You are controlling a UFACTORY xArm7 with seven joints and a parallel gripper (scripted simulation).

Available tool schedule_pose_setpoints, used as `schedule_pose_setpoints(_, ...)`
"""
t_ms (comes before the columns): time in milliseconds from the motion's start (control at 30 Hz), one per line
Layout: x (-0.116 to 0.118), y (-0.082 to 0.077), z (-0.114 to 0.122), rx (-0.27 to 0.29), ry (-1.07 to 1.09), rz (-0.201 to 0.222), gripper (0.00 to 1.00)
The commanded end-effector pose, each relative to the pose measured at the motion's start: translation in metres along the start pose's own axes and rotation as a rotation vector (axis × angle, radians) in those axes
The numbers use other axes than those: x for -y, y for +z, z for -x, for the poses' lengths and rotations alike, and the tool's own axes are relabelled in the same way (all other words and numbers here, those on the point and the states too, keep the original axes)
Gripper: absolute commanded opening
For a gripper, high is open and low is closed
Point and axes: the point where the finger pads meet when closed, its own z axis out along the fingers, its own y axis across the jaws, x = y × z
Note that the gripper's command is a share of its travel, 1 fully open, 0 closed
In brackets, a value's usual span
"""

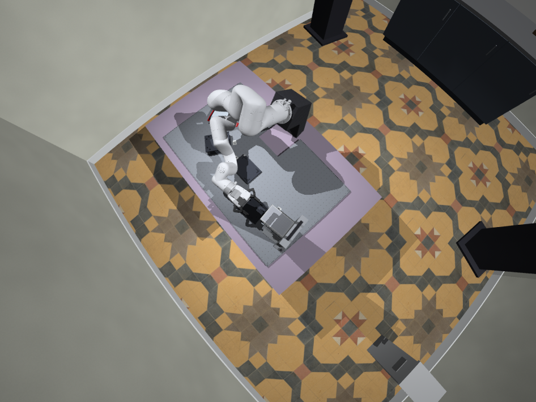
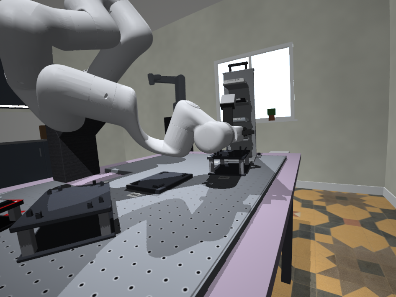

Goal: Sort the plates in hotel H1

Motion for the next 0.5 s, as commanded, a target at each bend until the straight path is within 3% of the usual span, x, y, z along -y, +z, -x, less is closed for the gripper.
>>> schedule_pose_setpoints(0,0.000,0.000,-0.010,-0.001,-0.003,-0.001,1.00)
schedule_pose_setpoints(467,0.002,0.000,-0.042,-0.001,-0.003,-0.001,1.00)
